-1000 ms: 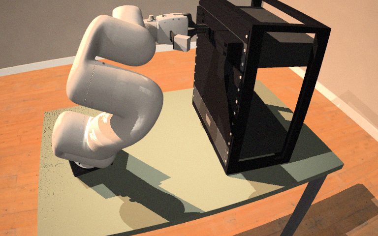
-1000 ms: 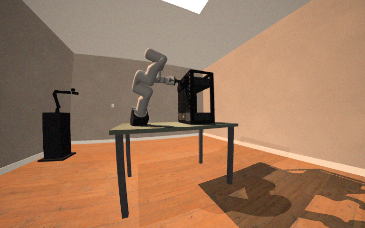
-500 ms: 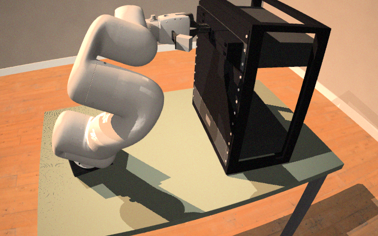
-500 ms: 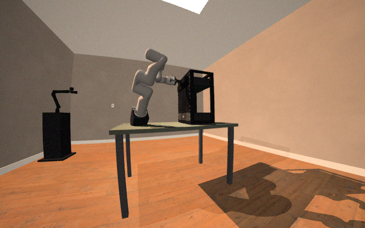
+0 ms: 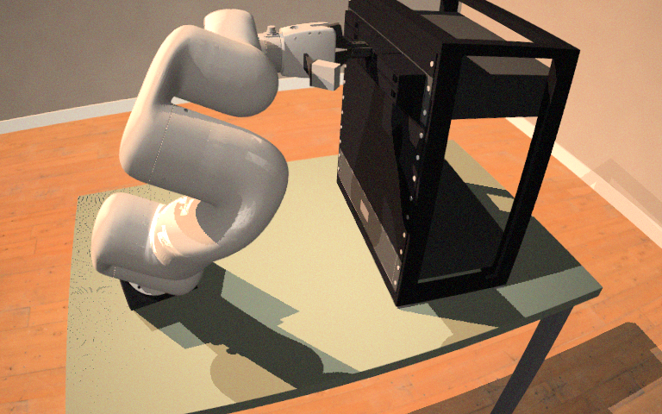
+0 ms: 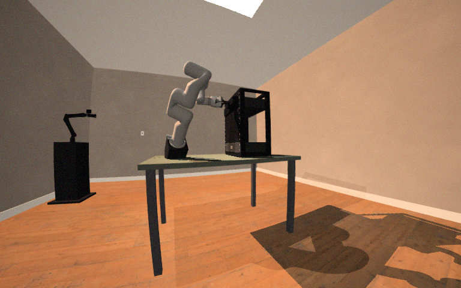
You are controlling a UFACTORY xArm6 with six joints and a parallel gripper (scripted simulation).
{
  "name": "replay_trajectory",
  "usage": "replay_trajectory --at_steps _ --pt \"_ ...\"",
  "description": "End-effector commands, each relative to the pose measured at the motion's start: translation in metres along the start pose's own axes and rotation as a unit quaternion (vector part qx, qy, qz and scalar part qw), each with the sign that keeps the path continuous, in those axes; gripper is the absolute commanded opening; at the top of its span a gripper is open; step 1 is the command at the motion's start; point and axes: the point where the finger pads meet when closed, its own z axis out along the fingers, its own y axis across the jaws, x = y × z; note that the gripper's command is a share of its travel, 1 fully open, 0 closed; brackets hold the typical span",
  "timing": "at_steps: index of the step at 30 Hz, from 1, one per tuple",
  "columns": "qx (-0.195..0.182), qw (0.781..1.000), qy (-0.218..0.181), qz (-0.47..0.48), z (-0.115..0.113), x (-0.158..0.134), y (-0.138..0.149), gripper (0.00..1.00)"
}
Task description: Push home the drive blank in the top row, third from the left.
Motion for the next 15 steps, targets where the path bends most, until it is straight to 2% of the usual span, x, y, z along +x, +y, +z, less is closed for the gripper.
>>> replay_trajectory --at_steps 1,15 --pt "0.001 1.0 0.0 0.002 0.0054 0.0002 -0.0016 0.0" --pt "0.001 1.0 0.0 0.002 0.0097 0.0002 -0.0017 0.0"
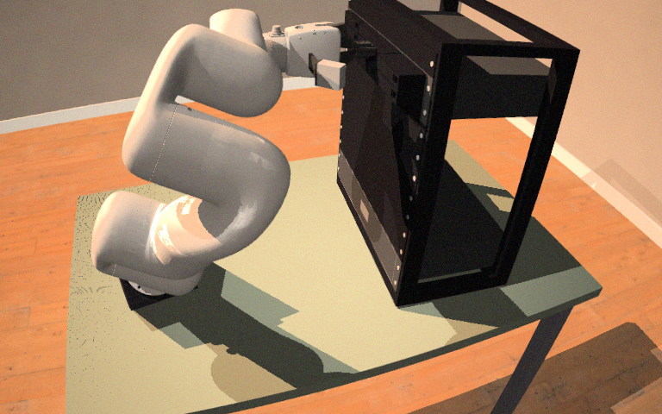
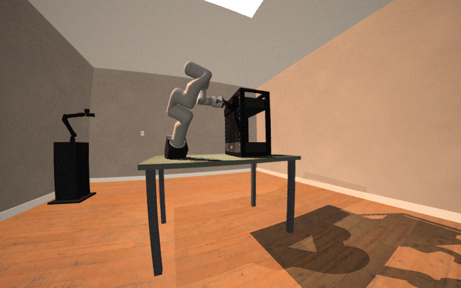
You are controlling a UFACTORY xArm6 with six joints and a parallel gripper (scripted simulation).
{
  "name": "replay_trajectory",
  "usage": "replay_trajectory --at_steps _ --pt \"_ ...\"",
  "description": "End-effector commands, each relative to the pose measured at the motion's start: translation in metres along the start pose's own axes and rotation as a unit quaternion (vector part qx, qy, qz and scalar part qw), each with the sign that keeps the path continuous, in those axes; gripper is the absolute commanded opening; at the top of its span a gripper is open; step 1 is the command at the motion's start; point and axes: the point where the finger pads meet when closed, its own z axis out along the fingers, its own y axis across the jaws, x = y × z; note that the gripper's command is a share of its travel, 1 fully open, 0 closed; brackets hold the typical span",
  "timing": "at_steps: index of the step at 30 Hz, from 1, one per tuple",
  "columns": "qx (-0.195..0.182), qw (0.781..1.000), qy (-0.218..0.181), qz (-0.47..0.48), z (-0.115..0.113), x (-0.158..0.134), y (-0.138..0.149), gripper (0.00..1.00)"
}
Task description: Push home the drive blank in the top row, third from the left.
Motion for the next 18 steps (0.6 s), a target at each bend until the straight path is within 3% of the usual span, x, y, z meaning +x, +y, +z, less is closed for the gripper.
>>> replay_trajectory --at_steps 1,18 --pt "0.001 1.0 0.0 0.002 0.0008 0.0002 -0.0016 0.0" --pt "0.001 1.0 0.0 0.002 0.0104 0.0001 -0.0017 0.0"
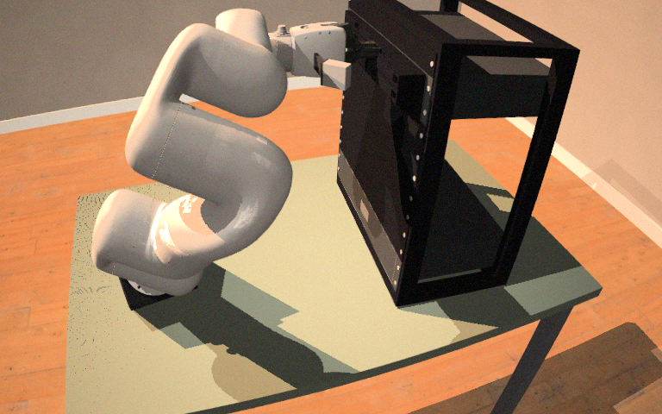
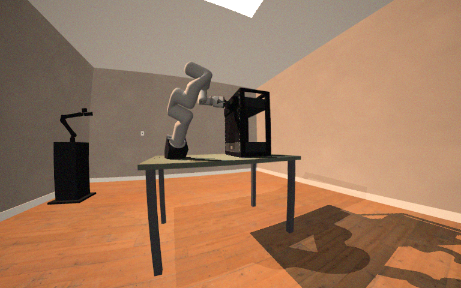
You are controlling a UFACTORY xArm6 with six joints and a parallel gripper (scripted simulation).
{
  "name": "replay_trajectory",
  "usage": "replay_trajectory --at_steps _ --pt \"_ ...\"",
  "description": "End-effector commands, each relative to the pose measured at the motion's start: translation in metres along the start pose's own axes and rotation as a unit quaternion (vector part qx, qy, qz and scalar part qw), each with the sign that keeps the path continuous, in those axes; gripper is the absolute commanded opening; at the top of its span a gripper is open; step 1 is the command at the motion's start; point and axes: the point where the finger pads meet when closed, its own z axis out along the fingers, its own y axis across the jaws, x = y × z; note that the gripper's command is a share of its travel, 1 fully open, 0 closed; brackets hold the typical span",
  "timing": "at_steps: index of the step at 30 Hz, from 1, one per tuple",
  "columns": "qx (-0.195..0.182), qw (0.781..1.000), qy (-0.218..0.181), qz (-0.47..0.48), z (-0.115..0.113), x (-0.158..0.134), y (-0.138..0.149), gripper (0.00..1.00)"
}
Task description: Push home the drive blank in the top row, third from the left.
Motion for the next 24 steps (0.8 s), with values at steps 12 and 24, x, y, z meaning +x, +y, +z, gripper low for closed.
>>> replay_trajectory --at_steps 12,24 --pt "0.001 1.0 0.0 0.001 0.0034 0.0001 -0.0018 0.0" --pt "0.001 1.0 0.0 0.001 0.0061 0.0003 -0.0017 0.0"
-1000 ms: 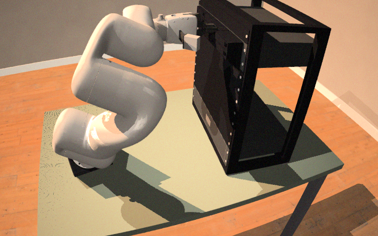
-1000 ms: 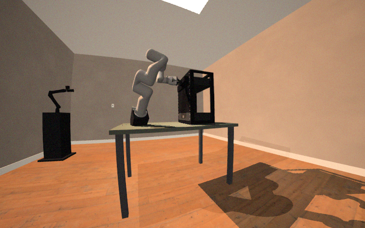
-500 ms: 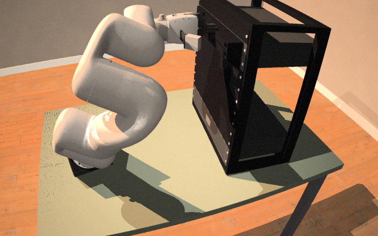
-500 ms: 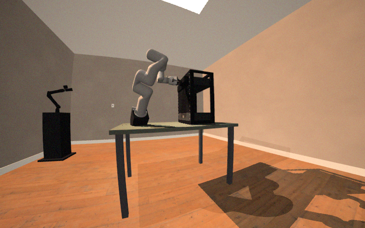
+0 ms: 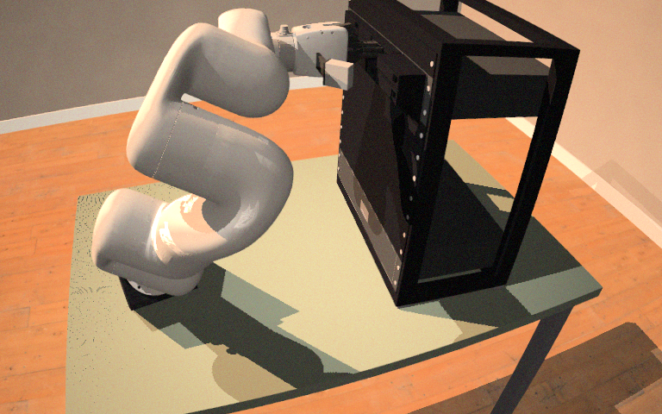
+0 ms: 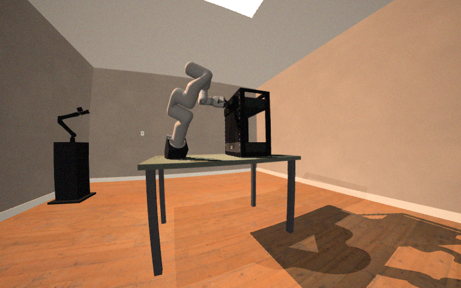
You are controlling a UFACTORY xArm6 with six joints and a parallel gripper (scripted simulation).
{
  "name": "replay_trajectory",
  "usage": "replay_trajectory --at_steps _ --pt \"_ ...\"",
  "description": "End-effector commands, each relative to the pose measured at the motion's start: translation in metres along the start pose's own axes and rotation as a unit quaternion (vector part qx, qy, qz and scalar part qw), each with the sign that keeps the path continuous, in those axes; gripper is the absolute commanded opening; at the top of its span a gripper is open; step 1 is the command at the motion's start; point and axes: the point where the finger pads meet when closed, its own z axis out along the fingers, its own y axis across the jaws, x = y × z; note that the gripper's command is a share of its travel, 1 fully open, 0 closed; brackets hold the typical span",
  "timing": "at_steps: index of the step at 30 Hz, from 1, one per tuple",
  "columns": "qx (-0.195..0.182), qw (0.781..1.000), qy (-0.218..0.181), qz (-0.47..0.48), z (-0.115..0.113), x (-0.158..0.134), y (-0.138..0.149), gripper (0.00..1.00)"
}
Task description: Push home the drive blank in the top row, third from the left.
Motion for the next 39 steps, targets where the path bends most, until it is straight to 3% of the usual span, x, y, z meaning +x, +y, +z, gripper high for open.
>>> replay_trajectory --at_steps 1,39 --pt "0.001 1.0 0.001 0.002 0.0022 0.0006 -0.0016 0.0" --pt "0.001 1.0 0.001 0.002 0.0083 0.001 -0.0016 0.0"
